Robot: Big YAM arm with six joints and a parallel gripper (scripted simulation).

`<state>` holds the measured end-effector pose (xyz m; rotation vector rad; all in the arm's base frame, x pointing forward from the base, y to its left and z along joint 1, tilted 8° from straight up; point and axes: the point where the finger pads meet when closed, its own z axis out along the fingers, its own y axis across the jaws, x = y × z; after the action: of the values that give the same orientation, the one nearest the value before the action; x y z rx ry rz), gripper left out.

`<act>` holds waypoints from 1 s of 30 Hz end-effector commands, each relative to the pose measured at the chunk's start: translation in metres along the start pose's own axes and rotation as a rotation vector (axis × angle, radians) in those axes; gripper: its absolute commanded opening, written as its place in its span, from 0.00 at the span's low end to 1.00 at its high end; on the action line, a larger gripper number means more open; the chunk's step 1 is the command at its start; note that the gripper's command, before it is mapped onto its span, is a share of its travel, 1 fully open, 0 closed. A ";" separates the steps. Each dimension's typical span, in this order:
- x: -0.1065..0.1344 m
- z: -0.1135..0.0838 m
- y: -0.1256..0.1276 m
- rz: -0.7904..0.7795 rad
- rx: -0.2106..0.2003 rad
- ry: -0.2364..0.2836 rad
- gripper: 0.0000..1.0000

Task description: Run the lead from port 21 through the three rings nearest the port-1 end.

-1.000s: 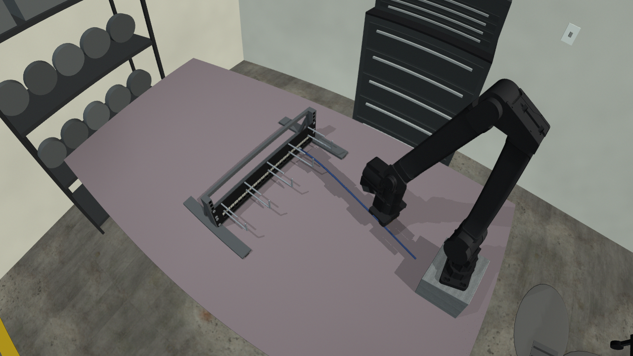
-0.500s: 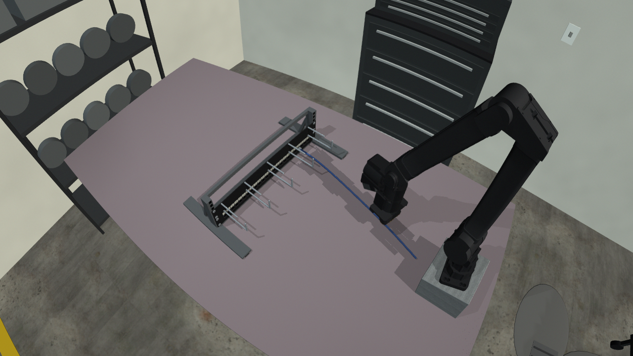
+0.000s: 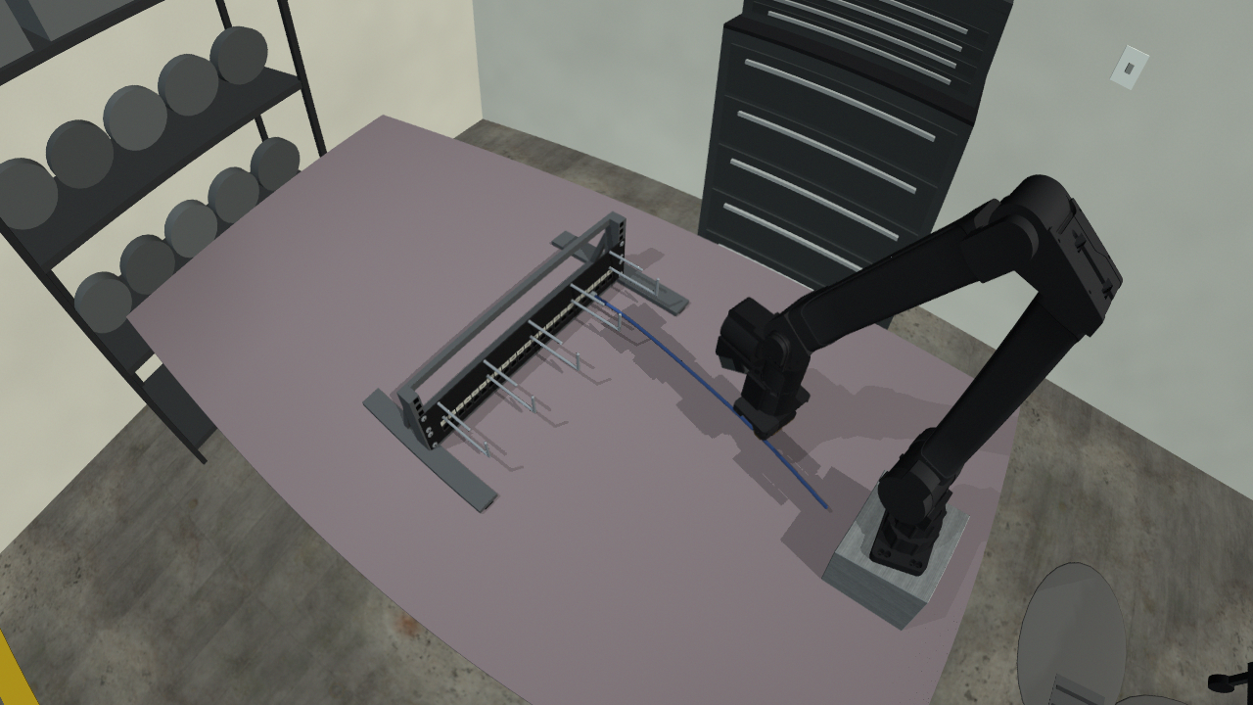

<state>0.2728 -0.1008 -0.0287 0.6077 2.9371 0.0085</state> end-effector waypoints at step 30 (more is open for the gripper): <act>-0.040 -0.031 0.028 0.098 -0.003 -0.043 0.00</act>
<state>0.2816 -0.0878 -0.0147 0.6686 2.9378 0.0234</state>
